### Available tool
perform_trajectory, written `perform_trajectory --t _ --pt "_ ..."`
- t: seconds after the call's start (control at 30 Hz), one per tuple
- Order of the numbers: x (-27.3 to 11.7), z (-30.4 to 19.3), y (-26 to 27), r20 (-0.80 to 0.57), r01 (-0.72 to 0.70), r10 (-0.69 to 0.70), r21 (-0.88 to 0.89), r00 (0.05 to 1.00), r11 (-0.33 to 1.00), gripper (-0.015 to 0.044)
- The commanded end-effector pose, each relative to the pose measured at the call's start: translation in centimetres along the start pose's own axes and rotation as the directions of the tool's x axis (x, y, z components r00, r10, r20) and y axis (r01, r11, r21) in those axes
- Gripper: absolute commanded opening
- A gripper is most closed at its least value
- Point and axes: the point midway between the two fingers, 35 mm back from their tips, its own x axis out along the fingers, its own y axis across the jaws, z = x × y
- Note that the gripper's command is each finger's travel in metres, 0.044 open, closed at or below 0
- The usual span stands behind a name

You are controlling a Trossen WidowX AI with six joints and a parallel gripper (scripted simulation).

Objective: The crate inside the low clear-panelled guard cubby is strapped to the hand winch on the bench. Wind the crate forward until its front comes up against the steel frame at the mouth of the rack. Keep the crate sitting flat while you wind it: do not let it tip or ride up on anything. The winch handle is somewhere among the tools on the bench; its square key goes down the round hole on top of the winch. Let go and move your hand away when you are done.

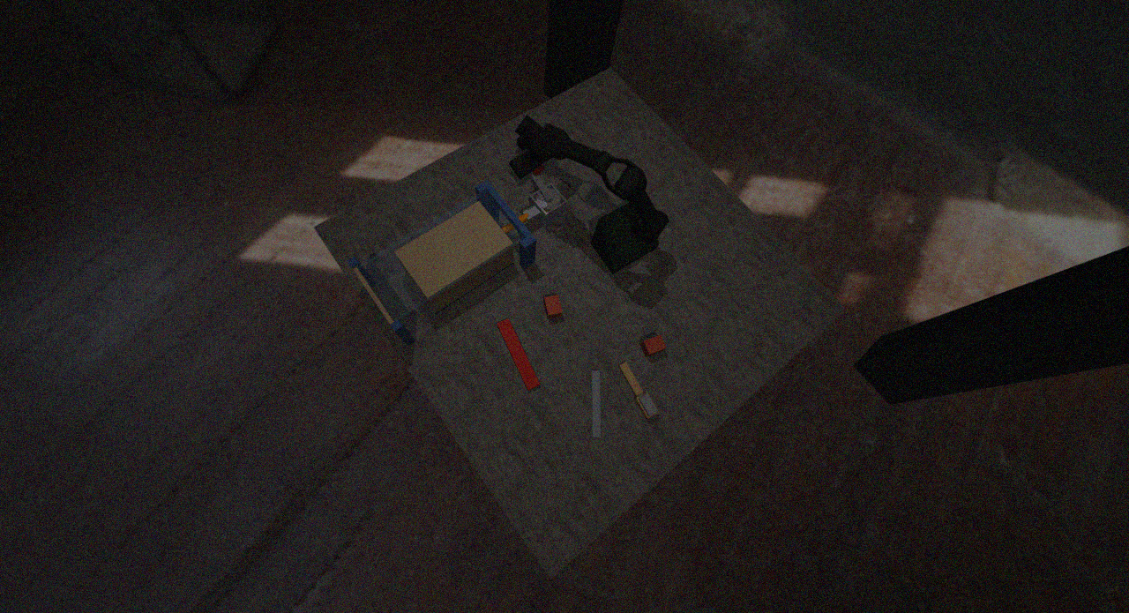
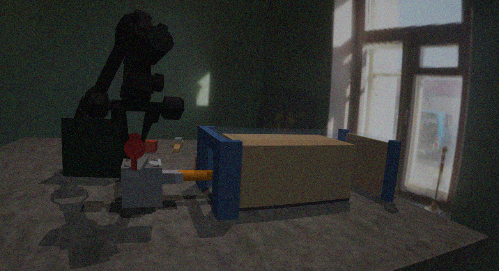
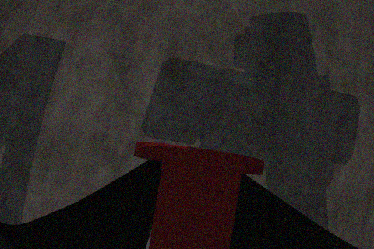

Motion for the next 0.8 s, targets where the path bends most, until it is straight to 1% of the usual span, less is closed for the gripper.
perform_trajectory --t 0.0,0.77 --pt "0.9 -1.0 2.8 -0.030 -0.038 0.037 -0.029 0.999 0.999 0.0000" --pt "0.5 -1.6 5.7 -0.032 -0.040 0.039 -0.029 0.999 0.999 0.0000"
